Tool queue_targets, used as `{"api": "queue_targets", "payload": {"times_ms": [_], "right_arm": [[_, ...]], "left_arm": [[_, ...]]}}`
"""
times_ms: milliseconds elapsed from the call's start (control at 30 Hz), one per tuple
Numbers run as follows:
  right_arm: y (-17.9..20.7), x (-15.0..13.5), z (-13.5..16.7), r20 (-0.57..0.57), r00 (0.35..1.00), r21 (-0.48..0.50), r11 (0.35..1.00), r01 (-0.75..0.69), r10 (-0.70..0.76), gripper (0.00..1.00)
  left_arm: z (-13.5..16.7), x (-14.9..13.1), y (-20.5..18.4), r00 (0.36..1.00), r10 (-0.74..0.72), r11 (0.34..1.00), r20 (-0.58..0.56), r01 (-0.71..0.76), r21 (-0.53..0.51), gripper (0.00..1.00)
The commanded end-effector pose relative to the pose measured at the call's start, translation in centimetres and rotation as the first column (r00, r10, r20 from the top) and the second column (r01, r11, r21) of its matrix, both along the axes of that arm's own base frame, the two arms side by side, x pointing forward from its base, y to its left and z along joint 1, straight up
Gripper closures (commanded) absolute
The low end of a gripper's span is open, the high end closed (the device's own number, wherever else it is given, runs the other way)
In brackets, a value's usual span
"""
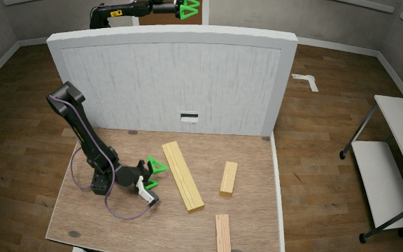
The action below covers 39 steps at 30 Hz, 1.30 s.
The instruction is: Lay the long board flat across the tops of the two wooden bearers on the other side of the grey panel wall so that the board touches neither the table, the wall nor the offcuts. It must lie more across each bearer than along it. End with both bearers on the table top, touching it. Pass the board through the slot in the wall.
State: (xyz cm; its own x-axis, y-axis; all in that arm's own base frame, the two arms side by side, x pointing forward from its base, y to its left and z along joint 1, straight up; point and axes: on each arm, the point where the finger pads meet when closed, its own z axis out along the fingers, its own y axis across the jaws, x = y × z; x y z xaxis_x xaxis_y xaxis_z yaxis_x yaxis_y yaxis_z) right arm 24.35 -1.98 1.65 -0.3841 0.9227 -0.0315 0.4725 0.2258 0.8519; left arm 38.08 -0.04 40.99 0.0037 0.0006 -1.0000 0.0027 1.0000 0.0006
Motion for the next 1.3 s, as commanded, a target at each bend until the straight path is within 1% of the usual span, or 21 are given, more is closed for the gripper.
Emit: {"api": "queue_targets", "payload": {"times_ms": [0, 633, 667, 900, 933, 1000, 1133, 1267], "right_arm": [[-0.3, 0.7, 1.3, 0.034, 0.999, -0.012, 1.000, -0.024, 0.024, 0.00], [-0.3, 0.8, 1.4, 0.038, 0.999, -0.015, 1.000, -0.024, 0.024, 0.00], [-0.3, 0.8, 1.4, 0.038, 0.999, -0.015, 1.000, -0.024, 0.024, 0.22], [-0.3, 0.8, 1.4, 0.038, 0.999, -0.015, 1.000, -0.024, 0.024, 0.22], [0.1, 0.7, 0.6, 0.001, 0.999, 0.011, 0.999, -0.035, 0.035, 0.22], [-0.4, 0.5, -0.1, -0.038, 0.999, -0.005, 1.000, -0.009, 0.009, 0.22], [-0.5, 0.7, -0.1, -0.055, 0.998, 0.001, 1.000, -0.009, 0.009, 0.22], [-1.0, 1.2, -0.3, -0.111, 0.994, 0.011, 1.000, -0.007, 0.008, 0.22]], "left_arm": [[3.1, -0.6, 0.2, 0.997, 0.008, 1.000, 0.074, -0.008, -0.008, 0.00], [3.1, -0.6, 0.2, 0.997, 0.008, 1.000, 0.074, -0.008, -0.008, 0.00], [3.1, -0.6, 0.2, 0.997, 0.008, 1.000, 0.074, -0.008, -0.008, 0.00], [3.1, -0.6, 0.2, 0.997, 0.008, 1.000, 0.074, -0.008, -0.008, 0.00], [3.1, -0.6, 0.2, 0.997, 0.008, 1.000, 0.074, -0.008, -0.008, 0.00], [3.1, -0.6, 0.2, 0.997, 0.008, 1.000, 0.074, -0.008, -0.008, 0.00], [3.1, -0.6, 0.2, 0.997, 0.008, 1.000, 0.074, -0.008, -0.008, 0.00], [3.1, -0.6, 0.2, 0.997, 0.008, 1.000, 0.074, -0.008, -0.008, 0.00]]}}
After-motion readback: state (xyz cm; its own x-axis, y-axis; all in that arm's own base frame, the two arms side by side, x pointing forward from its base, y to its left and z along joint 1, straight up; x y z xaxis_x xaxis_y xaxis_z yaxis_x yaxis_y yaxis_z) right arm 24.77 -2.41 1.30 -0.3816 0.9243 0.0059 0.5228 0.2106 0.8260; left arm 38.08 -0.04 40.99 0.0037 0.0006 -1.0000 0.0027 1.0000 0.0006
